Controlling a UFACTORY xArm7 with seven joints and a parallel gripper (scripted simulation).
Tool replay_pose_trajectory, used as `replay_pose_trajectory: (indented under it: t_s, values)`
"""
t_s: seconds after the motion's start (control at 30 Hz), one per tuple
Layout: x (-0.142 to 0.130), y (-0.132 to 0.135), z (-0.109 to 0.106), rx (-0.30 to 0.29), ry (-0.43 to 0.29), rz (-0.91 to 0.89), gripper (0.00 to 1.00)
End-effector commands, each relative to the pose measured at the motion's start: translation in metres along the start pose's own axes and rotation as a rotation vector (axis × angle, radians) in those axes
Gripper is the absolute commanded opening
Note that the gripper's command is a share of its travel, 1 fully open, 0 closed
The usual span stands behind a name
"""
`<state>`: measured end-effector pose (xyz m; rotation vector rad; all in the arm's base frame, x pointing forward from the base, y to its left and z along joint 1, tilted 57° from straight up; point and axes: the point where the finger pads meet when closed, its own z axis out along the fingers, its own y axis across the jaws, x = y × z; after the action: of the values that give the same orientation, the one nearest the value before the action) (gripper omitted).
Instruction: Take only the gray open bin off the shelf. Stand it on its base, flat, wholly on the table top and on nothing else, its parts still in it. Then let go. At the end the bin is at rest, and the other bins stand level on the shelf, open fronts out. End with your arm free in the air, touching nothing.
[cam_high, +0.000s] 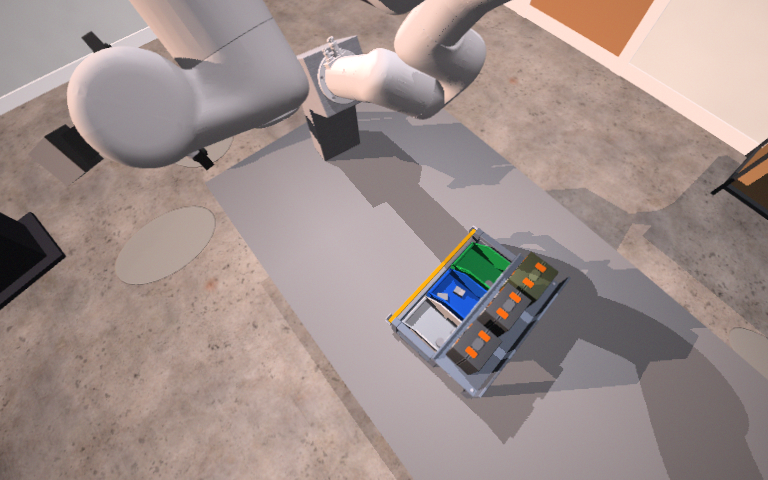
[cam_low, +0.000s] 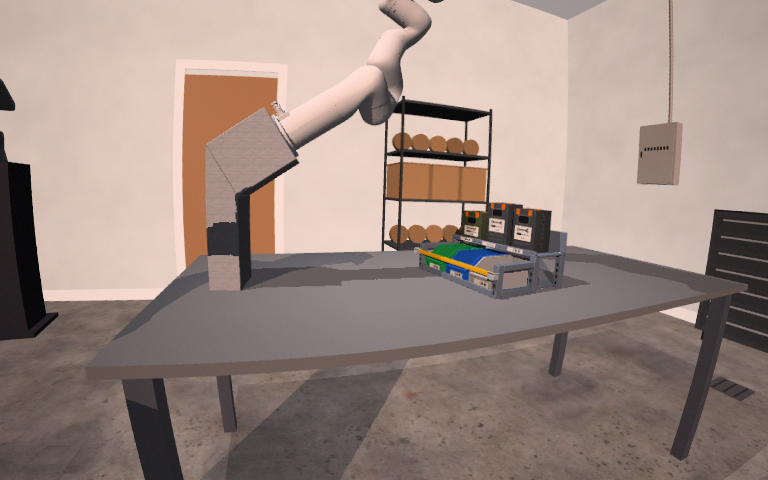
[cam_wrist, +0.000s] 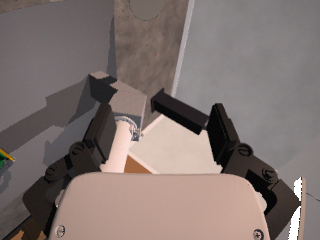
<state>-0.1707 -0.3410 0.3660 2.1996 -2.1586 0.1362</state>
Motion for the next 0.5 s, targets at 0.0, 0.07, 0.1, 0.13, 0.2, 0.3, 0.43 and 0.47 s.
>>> replay_pose_trajectory:
  t_s: [0.0, 0.07, 0.1, 0.13, 0.2, 0.3, 0.43, 0.47]
  values:
    - [-0.0001, 0.0004, 0.0, 0.009, -0.005, 0.005, 1.0]
    - [-0.0001, 0.0004, 0.0, 0.009, -0.005, 0.005, 1.0]
    - [-0.0001, 0.0004, 0.0, 0.009, -0.005, 0.005, 1.0]
    - [-0.0001, 0.0004, 0.0, 0.009, -0.005, 0.005, 1.0]
    - [-0.0002, 0.0001, 0.0001, 0.046, -0.018, 0.038, 1.0]
    - [-0.0005, 0.0003, 0.0004, 0.159, -0.056, 0.139, 1.0]
    - [-0.0006, 0.0004, 0.0005, 0.197, -0.069, 0.172, 1.0]
    - [-0.0006, 0.0004, 0.0005, 0.197, -0.069, 0.172, 1.0]
